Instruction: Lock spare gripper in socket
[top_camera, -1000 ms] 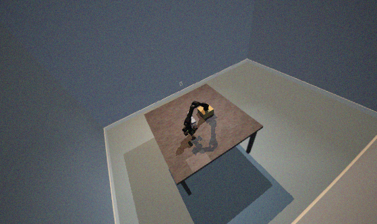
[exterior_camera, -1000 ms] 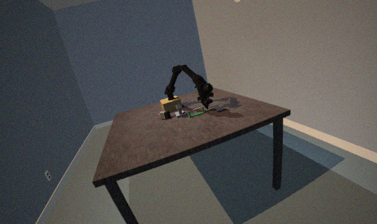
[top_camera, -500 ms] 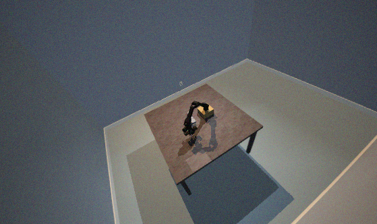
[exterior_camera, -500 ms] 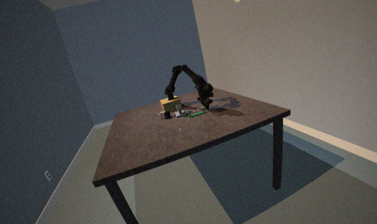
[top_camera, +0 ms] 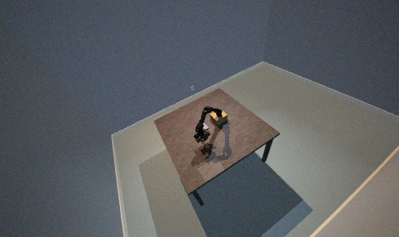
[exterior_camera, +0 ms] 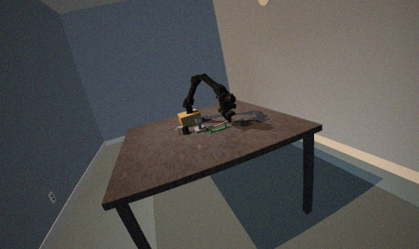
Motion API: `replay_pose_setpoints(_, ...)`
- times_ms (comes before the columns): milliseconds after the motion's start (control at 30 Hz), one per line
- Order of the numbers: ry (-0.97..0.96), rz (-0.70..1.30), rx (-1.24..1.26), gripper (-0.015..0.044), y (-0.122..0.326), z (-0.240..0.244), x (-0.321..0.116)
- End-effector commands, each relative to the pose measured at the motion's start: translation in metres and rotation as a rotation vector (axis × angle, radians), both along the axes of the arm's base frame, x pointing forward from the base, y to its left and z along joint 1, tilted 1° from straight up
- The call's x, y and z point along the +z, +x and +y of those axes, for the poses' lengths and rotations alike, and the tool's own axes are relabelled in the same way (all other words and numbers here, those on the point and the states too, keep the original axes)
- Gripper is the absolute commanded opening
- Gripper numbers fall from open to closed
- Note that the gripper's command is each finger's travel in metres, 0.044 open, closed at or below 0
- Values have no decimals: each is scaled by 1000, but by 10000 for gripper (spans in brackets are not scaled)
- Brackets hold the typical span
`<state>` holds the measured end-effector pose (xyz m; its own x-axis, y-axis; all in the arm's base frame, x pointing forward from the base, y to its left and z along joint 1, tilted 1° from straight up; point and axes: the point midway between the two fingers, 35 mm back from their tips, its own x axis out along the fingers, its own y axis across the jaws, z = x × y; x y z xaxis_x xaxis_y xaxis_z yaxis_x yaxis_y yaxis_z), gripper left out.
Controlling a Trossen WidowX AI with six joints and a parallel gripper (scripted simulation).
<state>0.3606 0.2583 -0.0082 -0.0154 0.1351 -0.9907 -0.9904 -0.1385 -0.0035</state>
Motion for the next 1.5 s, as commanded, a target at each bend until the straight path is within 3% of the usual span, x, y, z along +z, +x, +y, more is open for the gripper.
replay_pose_setpoints(0,1,-2,0,200,0,0,11)
replay_pose_setpoints(833,-40,61,1,200,-11,-6,58)
replay_pose_setpoints(1000,-42,64,1,331,-11,-7,49)
replay_pose_setpoints(1200,-29,-39,6,180,7,-55,105)
replay_pose_setpoints(1467,-28,-54,6,180,9,-63,113)
